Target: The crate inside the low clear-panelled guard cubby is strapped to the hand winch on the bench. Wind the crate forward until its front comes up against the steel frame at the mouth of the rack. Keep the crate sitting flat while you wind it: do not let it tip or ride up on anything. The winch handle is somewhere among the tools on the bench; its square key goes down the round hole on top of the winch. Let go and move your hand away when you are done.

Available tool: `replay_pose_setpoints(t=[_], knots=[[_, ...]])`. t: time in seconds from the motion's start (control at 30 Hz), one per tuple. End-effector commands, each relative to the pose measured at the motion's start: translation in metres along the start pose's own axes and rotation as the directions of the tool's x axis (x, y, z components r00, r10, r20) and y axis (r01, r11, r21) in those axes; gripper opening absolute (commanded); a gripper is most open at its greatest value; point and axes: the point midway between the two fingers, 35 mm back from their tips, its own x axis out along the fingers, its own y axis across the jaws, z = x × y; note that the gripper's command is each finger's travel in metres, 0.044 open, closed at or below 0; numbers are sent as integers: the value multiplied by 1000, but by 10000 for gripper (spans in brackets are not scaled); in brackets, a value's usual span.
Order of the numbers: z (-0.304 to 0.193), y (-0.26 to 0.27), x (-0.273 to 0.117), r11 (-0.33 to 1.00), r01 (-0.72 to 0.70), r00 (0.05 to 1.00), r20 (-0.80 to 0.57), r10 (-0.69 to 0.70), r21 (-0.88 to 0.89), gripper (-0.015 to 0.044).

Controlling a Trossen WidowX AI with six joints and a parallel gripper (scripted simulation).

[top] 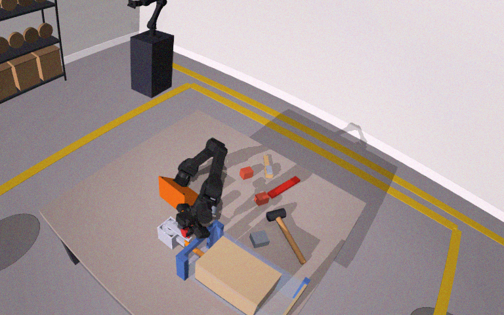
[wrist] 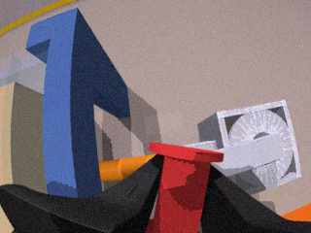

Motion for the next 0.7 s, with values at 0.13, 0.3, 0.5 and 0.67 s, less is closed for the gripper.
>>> replay_pose_setpoints(t=[0.13,0.3,0.5,0.67], knots=[[-19,-8,-4,1000,13,999,-30,-13,-4,0],[-24,-11,-6,1000,14,999,-30,-14,-4,0],[-29,-16,-9,1000,14,999,-31,-14,-4,0],[-34,-21,-11,1000,14,999,-31,-15,-4,0]])
